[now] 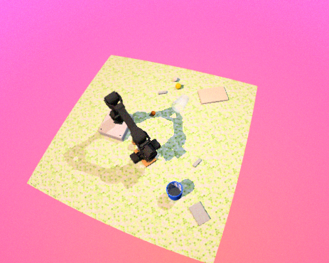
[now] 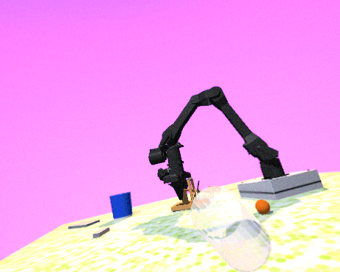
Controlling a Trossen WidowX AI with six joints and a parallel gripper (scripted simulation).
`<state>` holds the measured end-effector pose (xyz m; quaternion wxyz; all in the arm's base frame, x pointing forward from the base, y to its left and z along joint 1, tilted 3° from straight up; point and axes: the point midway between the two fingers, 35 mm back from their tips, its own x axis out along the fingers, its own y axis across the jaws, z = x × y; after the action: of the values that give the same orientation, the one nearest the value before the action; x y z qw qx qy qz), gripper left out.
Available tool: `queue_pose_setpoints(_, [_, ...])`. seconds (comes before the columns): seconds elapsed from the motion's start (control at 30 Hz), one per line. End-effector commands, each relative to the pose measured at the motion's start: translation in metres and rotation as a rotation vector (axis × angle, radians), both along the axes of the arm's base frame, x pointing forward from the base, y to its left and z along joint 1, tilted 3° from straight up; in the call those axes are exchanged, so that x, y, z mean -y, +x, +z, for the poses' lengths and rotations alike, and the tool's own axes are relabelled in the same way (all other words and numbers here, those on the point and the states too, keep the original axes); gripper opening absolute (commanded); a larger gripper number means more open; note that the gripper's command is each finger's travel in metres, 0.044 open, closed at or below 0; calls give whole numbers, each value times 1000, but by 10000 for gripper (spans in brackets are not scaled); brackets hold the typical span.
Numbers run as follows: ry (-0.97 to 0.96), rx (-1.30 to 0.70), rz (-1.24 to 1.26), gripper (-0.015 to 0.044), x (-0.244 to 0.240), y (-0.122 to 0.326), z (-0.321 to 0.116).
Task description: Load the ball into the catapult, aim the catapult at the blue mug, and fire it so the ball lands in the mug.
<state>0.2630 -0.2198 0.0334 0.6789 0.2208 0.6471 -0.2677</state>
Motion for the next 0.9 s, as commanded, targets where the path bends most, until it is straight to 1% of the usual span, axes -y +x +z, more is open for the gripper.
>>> queue_pose_setpoints(0.0, [-1, 0, 0, 118, 0, 0, 0])
queue_pose_setpoints(0.03, [-1, 0, 0, 111, 0, 0, 0])
queue_pose_setpoints(0.07, [-1, 0, 0, 85, 0, 0, 3])
queue_pose_setpoints(0.17, [0, 0, 0, 6, -2, 0, 39])
queue_pose_setpoints(0.2, [0, 0, 0, 0, -3, -1, 47])
queue_pose_setpoints(0.43, [1, 1, 1, 0, -3, 1, 47])
queue_pose_setpoints(0.87, [2, 1, 1, 0, 0, 2, 27])
